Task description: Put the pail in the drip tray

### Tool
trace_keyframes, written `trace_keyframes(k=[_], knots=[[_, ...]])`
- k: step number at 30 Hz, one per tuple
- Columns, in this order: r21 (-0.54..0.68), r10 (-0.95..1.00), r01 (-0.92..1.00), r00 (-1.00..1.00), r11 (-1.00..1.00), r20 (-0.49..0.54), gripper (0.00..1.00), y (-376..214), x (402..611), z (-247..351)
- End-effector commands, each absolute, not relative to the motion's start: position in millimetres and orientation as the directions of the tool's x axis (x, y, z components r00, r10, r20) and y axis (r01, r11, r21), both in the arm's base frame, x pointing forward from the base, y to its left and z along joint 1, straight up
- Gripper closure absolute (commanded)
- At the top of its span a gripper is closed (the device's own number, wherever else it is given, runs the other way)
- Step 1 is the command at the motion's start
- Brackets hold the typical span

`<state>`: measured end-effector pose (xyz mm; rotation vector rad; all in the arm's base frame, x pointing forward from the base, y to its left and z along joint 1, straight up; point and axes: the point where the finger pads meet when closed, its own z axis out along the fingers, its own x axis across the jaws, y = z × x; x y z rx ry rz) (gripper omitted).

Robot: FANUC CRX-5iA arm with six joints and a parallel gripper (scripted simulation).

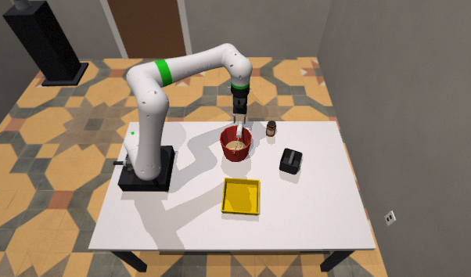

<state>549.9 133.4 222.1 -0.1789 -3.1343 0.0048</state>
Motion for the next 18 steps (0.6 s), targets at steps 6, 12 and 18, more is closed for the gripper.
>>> trace_keyframes(k=[6,12,18], knots=[[-0.002,0.114,0.114,-0.994,0.994,-0.001,0.00,133.3,550.4,223.1],[-0.001,0.114,0.114,-0.993,0.993,-0.001,0.00,133.3,550.4,221.3],[0.000,0.114,0.114,-0.993,0.993,-0.001,0.00,133.3,550.5,215.2]])
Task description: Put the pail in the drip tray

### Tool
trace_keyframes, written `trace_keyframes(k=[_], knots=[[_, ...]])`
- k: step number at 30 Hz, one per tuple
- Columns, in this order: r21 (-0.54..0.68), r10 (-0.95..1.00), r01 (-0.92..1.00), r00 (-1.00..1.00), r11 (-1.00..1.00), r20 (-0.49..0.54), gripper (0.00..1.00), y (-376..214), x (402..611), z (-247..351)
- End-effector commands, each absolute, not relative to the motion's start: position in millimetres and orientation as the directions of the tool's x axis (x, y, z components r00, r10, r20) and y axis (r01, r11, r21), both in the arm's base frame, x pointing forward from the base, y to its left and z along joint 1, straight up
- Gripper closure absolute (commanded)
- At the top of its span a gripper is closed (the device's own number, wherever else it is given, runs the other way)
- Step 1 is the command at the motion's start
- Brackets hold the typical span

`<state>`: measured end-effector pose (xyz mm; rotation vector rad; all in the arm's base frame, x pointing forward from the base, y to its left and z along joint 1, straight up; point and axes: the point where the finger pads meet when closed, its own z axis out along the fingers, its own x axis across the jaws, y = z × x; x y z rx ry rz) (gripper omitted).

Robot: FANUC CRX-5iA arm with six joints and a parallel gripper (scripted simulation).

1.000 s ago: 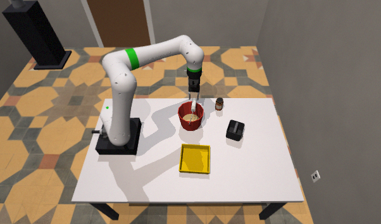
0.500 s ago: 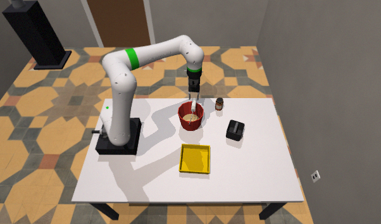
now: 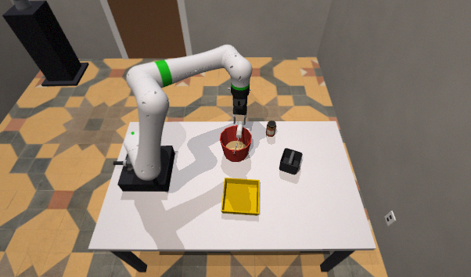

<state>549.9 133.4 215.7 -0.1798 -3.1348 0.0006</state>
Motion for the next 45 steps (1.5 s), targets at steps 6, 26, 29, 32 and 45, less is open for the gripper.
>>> trace_keyframes(k=[6,26,29,32,45], knots=[[0.000,0.114,0.114,-0.993,0.993,-0.001,0.00,133,551,205],[0.000,0.114,0.114,-0.993,0.993,-0.001,0.00,133,551,164],[0.000,0.114,0.114,-0.993,0.993,-0.001,0.00,133,551,159],[0.000,0.114,0.114,-0.993,0.993,-0.001,0.00,133,551,154],[0.000,0.114,0.114,-0.993,0.993,-0.001,0.00,133,551,144]])
